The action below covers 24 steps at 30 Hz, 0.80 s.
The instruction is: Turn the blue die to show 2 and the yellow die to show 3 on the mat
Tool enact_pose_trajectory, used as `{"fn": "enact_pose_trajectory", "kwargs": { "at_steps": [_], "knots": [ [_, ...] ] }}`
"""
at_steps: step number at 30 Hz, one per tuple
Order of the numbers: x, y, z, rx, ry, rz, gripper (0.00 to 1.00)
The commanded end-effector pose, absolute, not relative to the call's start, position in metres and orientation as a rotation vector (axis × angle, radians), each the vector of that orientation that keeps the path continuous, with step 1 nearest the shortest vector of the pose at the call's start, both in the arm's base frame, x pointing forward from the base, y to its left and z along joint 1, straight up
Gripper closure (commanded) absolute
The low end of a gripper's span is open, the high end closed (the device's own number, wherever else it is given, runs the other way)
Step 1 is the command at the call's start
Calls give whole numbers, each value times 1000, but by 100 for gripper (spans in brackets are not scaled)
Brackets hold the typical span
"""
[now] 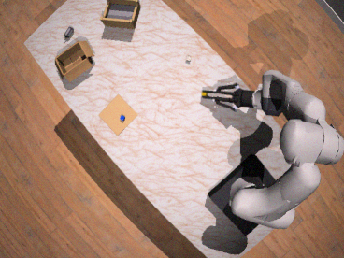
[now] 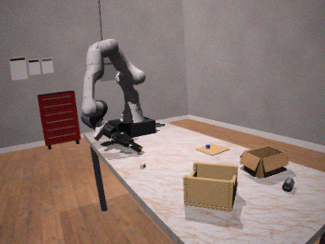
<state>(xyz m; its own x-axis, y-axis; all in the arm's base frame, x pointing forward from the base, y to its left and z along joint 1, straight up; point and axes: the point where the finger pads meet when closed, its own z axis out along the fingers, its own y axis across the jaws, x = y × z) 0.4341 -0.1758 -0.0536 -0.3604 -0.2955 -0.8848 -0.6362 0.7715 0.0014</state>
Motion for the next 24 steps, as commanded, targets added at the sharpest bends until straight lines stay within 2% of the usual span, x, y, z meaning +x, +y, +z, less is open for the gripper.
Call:
{"fn": "enact_pose_trajectory", "kwargs": {
  "at_steps": [1, 24],
  "knots": [
    [434, -179, -55, -703, 1964, 418, 82],
    [434, -179, -61, -703, 1964, 418, 82]
  ]
}}
